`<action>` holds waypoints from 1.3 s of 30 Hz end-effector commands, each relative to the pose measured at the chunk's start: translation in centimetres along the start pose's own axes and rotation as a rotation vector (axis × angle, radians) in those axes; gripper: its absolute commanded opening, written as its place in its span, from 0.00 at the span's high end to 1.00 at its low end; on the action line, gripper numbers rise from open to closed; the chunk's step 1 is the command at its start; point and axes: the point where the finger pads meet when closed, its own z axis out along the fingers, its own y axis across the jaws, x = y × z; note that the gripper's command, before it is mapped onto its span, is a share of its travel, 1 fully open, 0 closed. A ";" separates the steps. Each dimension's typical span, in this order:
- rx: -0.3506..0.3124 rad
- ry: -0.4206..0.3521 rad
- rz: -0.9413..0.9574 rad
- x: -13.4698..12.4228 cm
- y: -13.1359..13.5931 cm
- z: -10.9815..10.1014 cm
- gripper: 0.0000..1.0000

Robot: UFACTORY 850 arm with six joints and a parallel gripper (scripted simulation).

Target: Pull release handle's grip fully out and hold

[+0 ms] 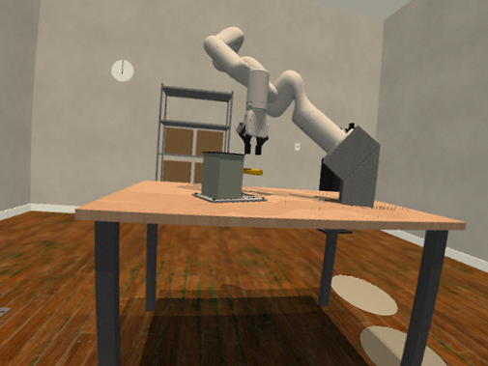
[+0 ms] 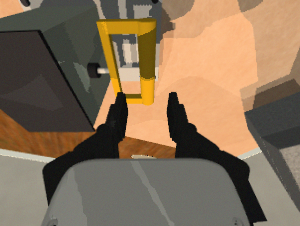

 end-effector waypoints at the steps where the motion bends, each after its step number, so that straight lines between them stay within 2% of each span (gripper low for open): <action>1: 0.001 0.000 0.000 0.0 0.0 0.0 0.49; 20: 0.000 0.000 0.000 0.0 0.0 0.2 0.49; 39: -0.001 0.001 0.000 0.0 0.0 1.9 0.49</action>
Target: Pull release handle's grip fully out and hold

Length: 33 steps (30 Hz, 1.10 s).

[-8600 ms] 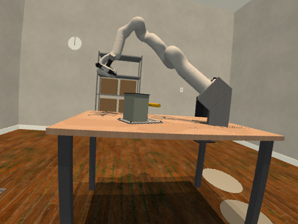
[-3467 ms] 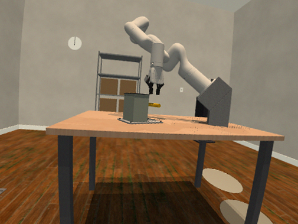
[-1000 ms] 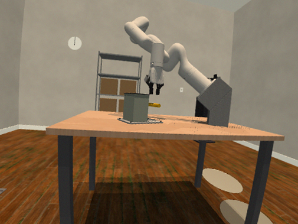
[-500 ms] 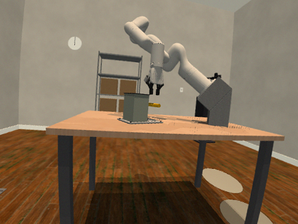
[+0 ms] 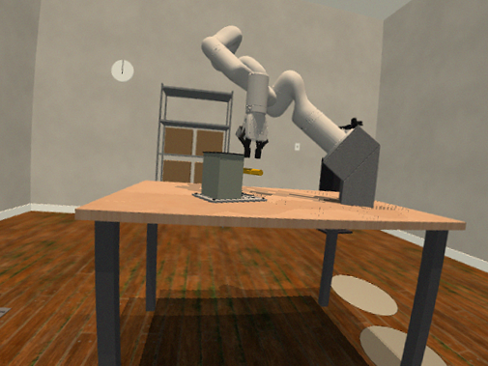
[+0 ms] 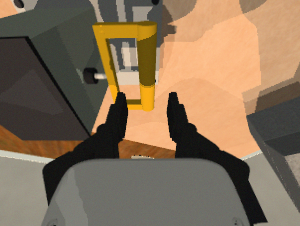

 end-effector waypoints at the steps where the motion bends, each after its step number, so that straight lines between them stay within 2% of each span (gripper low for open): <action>1: 0.001 0.000 0.000 0.0 0.0 0.6 0.49; 12: 0.001 0.000 0.000 0.0 0.0 2.1 0.49; 33: 0.001 0.000 0.000 0.0 -0.1 3.3 0.49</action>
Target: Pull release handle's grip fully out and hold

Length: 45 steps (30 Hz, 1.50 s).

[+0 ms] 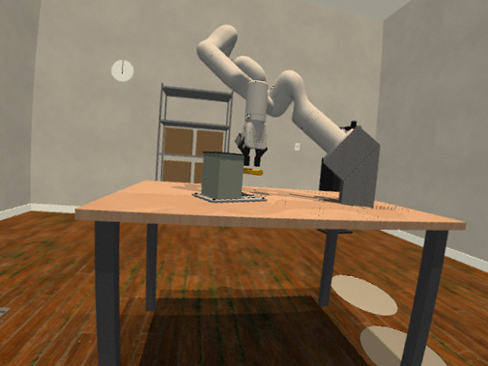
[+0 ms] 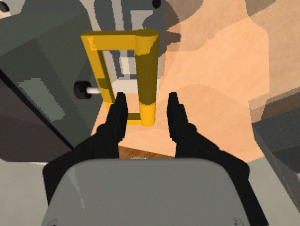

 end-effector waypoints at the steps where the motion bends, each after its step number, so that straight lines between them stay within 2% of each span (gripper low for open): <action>1: 0.001 0.000 0.000 0.0 0.0 0.1 0.49; 32: 0.001 0.000 0.000 0.0 0.0 0.3 0.49; 45: 0.001 0.000 0.000 0.0 0.0 1.4 0.49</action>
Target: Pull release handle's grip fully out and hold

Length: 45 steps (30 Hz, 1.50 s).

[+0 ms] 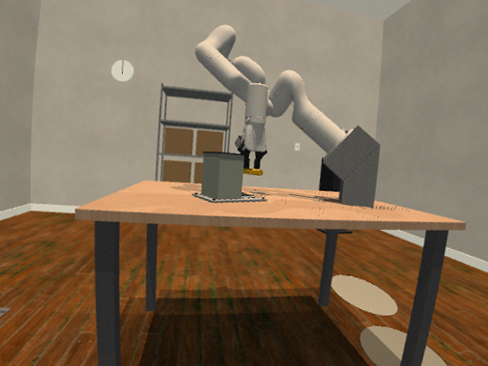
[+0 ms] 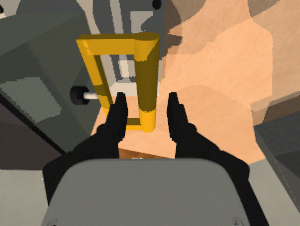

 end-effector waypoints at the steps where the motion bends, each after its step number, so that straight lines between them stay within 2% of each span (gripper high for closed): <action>1: 0.001 0.000 0.000 0.0 0.0 0.5 0.49; 19: 0.001 0.000 0.000 0.0 0.0 2.4 0.49; 45: 0.001 0.000 0.000 0.0 0.0 3.2 0.49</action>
